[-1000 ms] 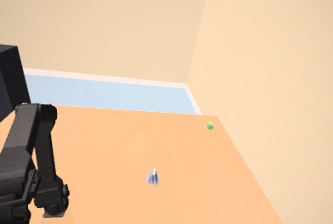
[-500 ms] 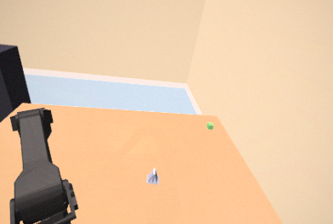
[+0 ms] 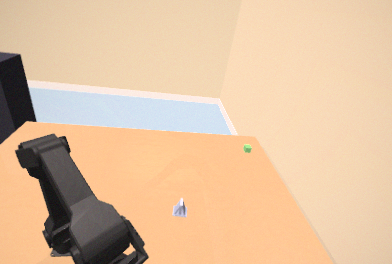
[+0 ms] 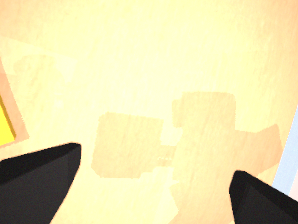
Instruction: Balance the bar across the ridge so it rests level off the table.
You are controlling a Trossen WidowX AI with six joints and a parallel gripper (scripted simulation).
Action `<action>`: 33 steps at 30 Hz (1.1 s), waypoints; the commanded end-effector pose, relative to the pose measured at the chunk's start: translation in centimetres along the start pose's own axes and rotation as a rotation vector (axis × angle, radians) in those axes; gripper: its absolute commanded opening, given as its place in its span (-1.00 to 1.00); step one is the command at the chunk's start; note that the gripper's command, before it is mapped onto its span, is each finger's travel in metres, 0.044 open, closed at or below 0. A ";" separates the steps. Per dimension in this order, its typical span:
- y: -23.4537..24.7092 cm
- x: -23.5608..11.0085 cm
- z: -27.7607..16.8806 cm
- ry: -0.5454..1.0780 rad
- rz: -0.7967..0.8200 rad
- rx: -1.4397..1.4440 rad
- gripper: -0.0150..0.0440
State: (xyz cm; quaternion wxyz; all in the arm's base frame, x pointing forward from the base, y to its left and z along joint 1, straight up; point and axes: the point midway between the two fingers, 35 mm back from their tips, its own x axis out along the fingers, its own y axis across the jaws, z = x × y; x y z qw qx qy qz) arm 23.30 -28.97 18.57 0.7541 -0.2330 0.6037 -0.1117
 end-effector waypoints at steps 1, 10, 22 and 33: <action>2.0 0.7 1.7 -0.005 0.091 -0.064 0.58; 7.0 1.6 5.2 0.005 0.288 -0.211 0.58; 13.1 1.7 8.1 0.047 0.510 -0.379 0.58; 14.8 4.8 7.7 0.048 0.513 -0.381 0.58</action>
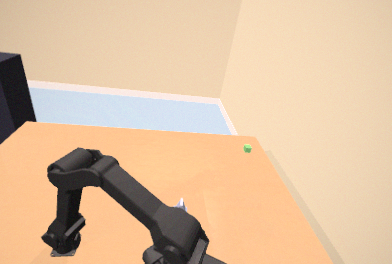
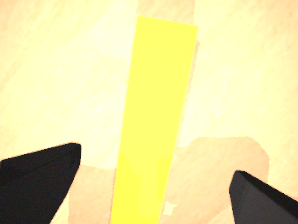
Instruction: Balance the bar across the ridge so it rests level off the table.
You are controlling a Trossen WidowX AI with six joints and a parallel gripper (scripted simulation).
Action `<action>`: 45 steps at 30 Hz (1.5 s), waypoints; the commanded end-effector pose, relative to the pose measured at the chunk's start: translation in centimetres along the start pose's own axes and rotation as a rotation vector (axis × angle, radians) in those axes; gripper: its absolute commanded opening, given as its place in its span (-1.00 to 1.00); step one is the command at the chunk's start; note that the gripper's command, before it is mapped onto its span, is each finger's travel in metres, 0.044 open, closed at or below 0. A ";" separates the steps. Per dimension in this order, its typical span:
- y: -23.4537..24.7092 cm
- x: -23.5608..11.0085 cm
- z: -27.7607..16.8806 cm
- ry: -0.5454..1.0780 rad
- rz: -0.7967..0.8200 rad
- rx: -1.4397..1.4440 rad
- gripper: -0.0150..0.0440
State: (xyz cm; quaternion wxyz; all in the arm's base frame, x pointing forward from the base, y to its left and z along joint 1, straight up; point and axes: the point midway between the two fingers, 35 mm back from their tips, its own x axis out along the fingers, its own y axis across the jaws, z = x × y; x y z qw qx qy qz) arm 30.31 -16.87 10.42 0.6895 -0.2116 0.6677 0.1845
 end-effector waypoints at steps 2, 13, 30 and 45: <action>0.4 2.8 -0.1 0.004 0.018 -0.004 0.58; 0.4 3.7 -0.1 0.004 0.018 -0.004 0.58; 0.5 5.4 -0.1 0.004 0.018 -0.004 0.58; 0.4 5.4 -0.2 0.009 0.017 -0.001 0.00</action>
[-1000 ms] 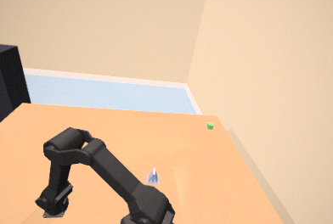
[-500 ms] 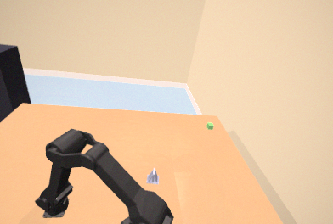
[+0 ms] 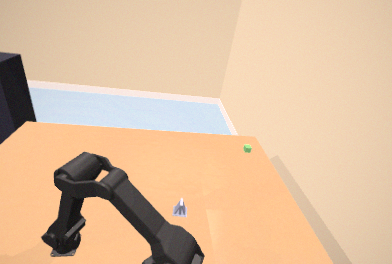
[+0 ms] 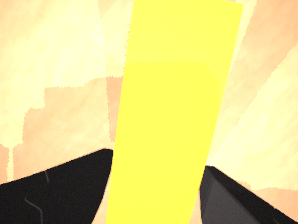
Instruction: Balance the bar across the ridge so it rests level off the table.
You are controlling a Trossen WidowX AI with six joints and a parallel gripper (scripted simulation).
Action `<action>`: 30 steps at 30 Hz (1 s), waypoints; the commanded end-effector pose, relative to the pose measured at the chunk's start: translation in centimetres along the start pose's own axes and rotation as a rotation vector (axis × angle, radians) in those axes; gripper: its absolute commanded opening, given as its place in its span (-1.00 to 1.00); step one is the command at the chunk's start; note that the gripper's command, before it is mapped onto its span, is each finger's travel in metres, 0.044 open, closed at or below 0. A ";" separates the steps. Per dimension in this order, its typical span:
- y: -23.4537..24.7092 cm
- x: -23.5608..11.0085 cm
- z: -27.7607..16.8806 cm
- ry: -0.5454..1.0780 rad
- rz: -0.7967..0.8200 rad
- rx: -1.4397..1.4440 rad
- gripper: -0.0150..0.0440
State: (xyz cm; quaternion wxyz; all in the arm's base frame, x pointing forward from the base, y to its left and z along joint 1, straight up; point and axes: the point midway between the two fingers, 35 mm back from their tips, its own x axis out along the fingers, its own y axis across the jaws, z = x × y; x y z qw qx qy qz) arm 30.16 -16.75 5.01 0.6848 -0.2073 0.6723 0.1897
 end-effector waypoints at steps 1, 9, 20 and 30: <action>0.0 0.0 0.0 0.000 0.000 0.000 -0.03; -0.1 -0.4 0.0 0.000 0.000 0.000 -0.41; -0.4 -3.1 0.2 -0.002 0.000 -0.001 -0.49; -0.5 -5.7 0.3 -0.003 0.001 -0.002 -0.49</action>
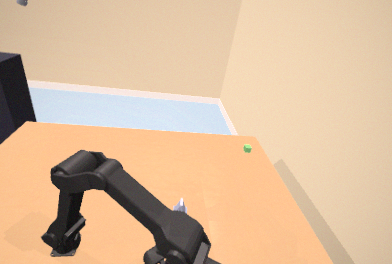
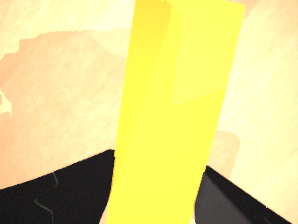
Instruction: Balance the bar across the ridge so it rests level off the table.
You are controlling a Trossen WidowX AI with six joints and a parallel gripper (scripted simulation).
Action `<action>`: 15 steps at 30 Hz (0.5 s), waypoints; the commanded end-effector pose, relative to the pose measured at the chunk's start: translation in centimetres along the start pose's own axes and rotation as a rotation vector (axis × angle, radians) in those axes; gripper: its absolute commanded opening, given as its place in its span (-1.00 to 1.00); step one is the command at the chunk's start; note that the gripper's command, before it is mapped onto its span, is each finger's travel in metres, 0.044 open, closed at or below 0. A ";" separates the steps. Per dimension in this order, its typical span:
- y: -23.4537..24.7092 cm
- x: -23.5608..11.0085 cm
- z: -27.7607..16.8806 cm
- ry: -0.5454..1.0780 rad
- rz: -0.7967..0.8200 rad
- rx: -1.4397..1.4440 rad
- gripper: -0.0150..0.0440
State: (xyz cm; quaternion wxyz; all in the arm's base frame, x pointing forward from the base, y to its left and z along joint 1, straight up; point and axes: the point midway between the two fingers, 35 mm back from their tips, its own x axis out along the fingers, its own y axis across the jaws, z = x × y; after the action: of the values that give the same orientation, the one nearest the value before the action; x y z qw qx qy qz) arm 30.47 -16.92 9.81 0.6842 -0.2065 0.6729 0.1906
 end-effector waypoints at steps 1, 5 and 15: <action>0.0 -1.1 0.0 -0.004 -0.002 -0.002 -0.49; 0.0 -2.2 0.0 -0.004 -0.002 -0.002 -0.49; 0.3 -4.7 -0.1 -0.005 -0.001 -0.003 -0.49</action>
State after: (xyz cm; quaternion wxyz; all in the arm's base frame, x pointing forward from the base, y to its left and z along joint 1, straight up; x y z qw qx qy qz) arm 30.20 -16.77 13.67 0.6843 -0.2066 0.6729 0.1905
